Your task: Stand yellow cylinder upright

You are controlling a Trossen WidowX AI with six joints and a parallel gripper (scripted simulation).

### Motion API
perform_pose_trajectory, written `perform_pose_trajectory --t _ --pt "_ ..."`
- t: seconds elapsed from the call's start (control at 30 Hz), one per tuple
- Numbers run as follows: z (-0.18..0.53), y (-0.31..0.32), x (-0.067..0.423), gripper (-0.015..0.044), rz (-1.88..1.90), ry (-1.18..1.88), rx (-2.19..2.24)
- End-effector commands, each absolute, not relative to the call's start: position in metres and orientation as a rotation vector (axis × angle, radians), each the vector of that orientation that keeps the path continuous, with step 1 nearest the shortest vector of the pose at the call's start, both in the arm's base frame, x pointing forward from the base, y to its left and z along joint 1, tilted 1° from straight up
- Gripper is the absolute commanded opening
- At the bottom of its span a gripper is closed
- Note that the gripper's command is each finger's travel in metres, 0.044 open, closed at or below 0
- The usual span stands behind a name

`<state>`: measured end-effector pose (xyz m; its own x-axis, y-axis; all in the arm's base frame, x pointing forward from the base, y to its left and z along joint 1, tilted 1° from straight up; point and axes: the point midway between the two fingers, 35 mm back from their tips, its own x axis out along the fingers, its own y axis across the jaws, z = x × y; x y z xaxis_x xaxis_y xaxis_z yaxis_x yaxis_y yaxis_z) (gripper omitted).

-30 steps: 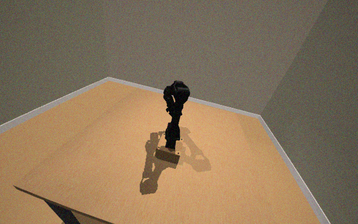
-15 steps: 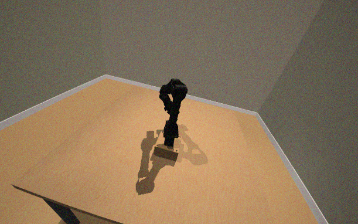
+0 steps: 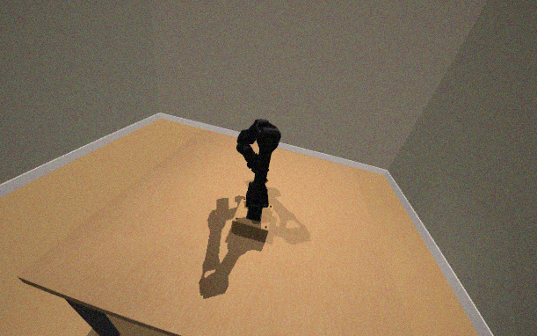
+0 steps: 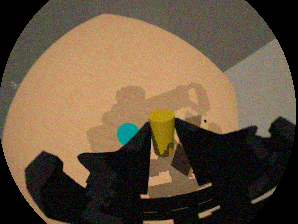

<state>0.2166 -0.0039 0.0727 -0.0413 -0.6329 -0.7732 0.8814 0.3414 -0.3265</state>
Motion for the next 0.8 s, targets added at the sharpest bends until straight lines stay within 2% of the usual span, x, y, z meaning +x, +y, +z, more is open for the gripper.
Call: perform_pose_trajectory --t 0.0,0.77 --pt "0.0724 -0.0050 0.2150 0.0105 -1.262 1.005 0.286" --pt "0.0737 -0.0053 0.2142 0.0105 -1.280 0.850 0.210"
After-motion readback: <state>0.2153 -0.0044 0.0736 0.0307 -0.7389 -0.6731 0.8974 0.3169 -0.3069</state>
